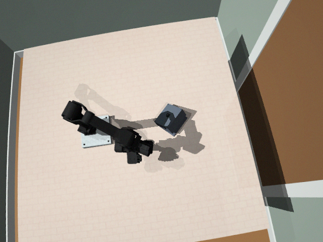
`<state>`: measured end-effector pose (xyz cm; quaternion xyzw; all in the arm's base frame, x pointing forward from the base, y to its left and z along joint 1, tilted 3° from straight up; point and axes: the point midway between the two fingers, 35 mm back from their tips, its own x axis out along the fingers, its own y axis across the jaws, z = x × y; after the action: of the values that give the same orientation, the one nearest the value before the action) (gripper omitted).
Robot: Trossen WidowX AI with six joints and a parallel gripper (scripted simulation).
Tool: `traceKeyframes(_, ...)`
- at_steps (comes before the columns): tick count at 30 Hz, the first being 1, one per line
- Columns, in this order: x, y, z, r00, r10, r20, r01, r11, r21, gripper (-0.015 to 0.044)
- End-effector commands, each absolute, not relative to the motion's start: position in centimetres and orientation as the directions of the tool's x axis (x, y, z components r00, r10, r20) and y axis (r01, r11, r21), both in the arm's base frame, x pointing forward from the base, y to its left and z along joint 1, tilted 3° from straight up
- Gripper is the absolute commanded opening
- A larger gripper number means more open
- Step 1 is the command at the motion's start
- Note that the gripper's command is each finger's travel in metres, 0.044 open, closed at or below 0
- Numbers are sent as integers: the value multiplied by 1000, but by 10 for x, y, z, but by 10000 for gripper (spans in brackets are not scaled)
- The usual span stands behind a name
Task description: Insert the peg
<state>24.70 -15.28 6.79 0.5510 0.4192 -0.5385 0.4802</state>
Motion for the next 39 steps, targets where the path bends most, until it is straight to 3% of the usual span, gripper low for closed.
traceKeyframes(1, 247, -153, 69, 70, -56, -996, 979, -187, 80, 125)
traceKeyframes(4, 247, -153, 69, 70, -56, -996, 979, -187, 80, 46)
traceKeyframes(11, 247, -153, 69, 70, -56, -996, 979, -187, 80, 0)
traceKeyframes(39, 242, -150, 148, 67, -52, -996, 980, -187, 75, 0)
